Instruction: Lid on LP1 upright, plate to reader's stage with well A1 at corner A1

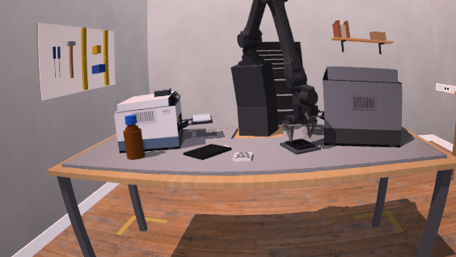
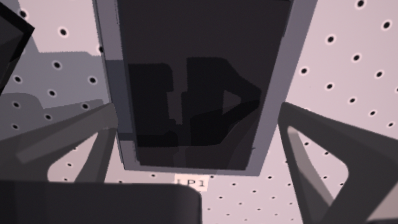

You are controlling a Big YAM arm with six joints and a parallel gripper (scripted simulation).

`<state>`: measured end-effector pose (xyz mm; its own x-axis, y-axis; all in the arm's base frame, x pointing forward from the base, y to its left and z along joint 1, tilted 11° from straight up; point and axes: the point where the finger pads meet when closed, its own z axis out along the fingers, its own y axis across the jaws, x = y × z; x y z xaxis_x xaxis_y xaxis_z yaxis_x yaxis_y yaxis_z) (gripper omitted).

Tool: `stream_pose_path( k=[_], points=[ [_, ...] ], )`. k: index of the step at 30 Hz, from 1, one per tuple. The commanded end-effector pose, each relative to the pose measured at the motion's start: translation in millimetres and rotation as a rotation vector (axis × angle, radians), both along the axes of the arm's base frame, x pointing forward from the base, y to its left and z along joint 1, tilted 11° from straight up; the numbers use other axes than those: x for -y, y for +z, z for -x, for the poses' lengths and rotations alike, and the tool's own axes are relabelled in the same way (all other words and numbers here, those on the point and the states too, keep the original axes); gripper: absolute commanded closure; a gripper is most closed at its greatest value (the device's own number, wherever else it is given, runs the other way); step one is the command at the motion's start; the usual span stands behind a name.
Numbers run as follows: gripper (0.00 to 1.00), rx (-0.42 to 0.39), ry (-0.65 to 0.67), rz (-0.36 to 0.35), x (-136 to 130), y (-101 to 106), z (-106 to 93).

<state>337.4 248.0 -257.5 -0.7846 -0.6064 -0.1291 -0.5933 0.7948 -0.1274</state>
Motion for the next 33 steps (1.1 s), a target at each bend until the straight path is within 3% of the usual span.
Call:
stream_pose_path(
  k=[1,11,27,33],
  points=[
    [0.0,-0.006,0.001,0.005,-2.6,4.5,7.0],
    [0.0,0.006,0.025,-0.001,-5.6,-0.8,3.6],
    [0.0,0.008,0.009,-0.005,-7.6,19.2,3.6],
    [0.0,0.007,0.002,-0.006,-8.4,38.9,9.0]
  ],
)
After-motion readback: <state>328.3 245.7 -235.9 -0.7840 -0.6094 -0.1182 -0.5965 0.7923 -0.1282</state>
